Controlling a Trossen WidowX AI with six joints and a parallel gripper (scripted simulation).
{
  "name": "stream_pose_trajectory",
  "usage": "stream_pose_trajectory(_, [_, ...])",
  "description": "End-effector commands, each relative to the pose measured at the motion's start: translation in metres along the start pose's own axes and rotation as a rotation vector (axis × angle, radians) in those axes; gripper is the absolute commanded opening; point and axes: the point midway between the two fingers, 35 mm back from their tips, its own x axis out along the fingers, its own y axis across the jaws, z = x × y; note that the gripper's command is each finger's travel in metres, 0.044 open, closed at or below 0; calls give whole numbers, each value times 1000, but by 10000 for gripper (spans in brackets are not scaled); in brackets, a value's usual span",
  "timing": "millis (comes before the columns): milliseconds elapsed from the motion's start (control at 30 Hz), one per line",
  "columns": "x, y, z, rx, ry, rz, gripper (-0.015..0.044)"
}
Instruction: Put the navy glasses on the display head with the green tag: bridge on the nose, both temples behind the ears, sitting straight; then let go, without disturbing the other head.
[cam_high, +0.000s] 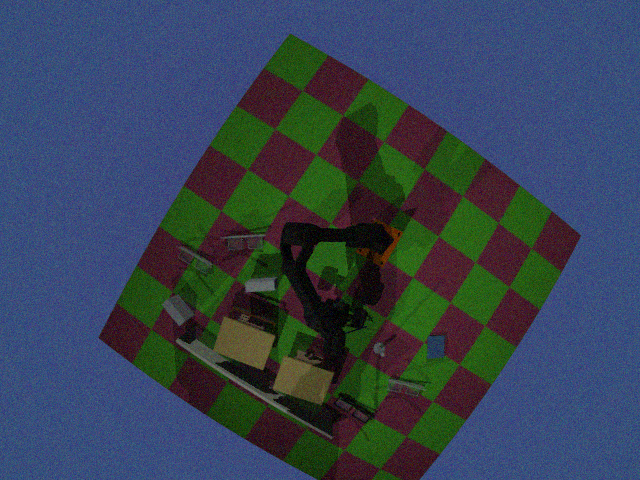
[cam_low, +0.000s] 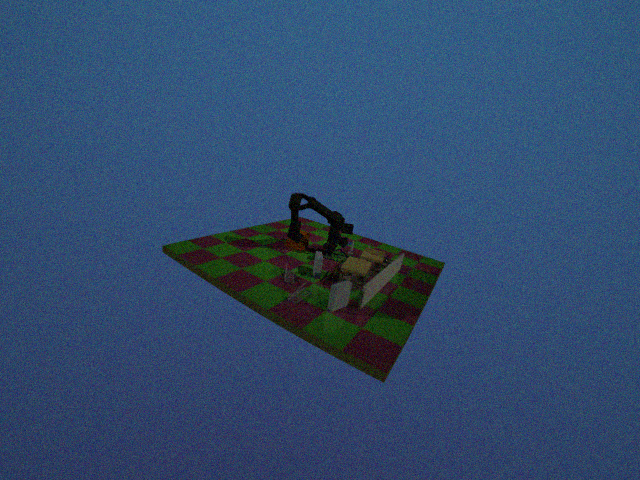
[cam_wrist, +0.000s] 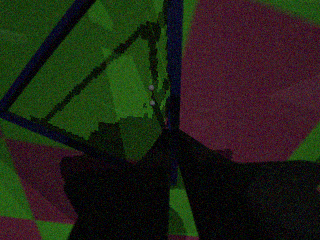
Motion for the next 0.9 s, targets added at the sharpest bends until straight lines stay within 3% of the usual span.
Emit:
stream_pose_trajectory(0, [0, 0, 0, 0, -1, 0, 0])
stream_pose_trajectory(233, [-9, 0, 2, 0, -2, 2, 0])
stream_pose_trajectory(867, [-101, 1, 6, -1, -3, 1, 0])
